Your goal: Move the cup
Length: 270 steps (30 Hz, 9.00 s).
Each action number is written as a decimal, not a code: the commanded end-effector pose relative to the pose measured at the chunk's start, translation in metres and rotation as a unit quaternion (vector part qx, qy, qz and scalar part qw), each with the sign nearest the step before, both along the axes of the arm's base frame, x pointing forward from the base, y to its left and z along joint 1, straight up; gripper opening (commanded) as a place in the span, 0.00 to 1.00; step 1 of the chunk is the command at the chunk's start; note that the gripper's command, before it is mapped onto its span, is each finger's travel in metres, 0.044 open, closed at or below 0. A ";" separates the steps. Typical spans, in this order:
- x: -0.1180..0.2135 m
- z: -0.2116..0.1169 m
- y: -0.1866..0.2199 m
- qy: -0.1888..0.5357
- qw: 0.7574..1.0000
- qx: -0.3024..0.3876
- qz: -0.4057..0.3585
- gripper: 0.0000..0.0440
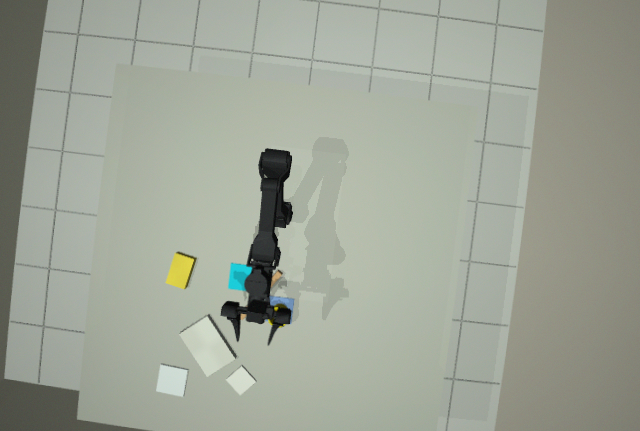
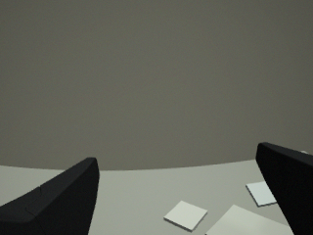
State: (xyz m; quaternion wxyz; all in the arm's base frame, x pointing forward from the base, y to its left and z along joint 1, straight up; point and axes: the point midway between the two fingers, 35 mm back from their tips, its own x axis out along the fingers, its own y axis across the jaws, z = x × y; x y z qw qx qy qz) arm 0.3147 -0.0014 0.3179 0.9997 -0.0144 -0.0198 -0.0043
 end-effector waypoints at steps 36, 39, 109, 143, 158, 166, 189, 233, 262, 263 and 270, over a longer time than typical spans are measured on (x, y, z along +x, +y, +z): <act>0.030 0.019 0.012 0.140 0.981 0.137 0.002 0.33; 0.034 0.020 0.013 0.155 0.976 0.154 0.000 0.34; 0.051 -0.071 0.036 0.515 0.725 0.395 -0.229 0.34; 0.024 -0.182 0.028 0.629 0.604 0.319 -0.371 0.41; 0.019 -0.236 0.025 0.643 0.587 0.301 -0.388 0.42; 0.017 -0.259 0.024 0.654 0.594 0.284 -0.373 0.21; 0.001 -0.211 0.002 0.633 0.602 0.310 -0.376 0.00; -0.038 -0.202 -0.085 0.525 0.598 0.425 -0.431 0.00; -0.084 -0.252 -0.102 0.490 0.581 0.452 -0.468 0.18; -0.084 -0.253 -0.103 0.487 0.583 0.453 -0.467 0.21; -0.080 -0.244 -0.106 0.459 0.600 0.474 -0.453 0.39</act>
